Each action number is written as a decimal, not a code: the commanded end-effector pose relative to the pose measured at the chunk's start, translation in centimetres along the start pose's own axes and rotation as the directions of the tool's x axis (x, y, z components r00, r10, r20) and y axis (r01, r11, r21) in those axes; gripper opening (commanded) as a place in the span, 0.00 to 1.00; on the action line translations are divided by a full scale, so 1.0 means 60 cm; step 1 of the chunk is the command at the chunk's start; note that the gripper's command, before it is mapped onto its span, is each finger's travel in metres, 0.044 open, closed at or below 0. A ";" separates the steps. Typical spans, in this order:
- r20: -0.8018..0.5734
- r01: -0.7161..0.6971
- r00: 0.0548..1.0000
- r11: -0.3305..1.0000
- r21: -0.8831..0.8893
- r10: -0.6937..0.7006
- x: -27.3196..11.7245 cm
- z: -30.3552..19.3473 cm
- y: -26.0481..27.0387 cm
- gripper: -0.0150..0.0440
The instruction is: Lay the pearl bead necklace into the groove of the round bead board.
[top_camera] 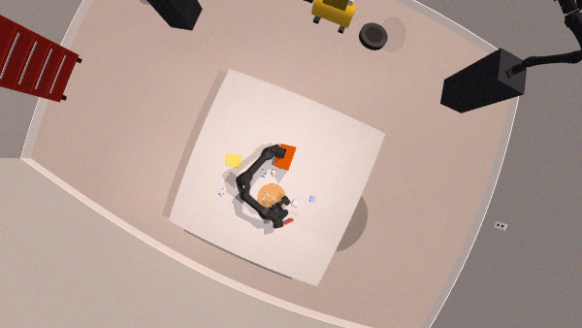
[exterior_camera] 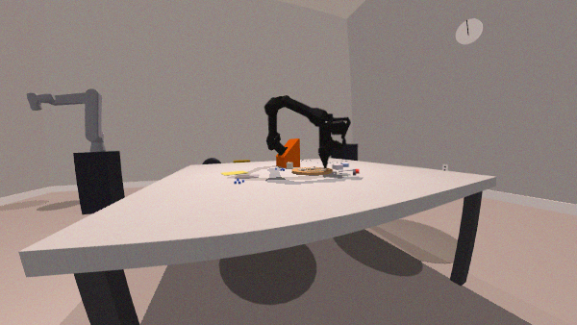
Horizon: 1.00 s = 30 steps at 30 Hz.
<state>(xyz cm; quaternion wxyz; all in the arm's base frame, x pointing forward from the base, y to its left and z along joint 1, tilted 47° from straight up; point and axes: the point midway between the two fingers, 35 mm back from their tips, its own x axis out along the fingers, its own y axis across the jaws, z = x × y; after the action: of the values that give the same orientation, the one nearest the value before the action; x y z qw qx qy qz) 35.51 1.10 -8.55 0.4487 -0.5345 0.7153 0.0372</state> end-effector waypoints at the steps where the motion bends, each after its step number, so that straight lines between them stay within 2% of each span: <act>1: 0.000 -0.004 1.000 1.000 0.002 0.004 0.000 0.000 0.001 1.00; 4: 0.000 -0.004 1.000 1.000 0.002 0.004 0.000 0.000 0.001 1.00; 11: 0.001 -0.005 1.000 0.975 -0.222 0.005 -0.052 -0.019 -0.004 0.69; 16: 0.001 -0.005 1.000 0.973 -0.230 0.005 -0.053 -0.020 -0.004 0.47; 22: 0.000 -0.005 1.000 0.973 -0.230 0.005 -0.026 -0.020 -0.004 0.46; 23: 0.010 0.002 1.000 0.975 -0.222 0.000 -0.042 -0.016 -0.006 0.46; 30: 0.008 0.001 1.000 0.975 -0.223 0.001 -0.030 -0.016 -0.006 0.46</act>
<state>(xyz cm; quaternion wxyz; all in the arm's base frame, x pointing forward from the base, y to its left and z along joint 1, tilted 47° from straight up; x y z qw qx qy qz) 35.32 2.17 -6.30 0.3911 -0.5811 0.7036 0.1196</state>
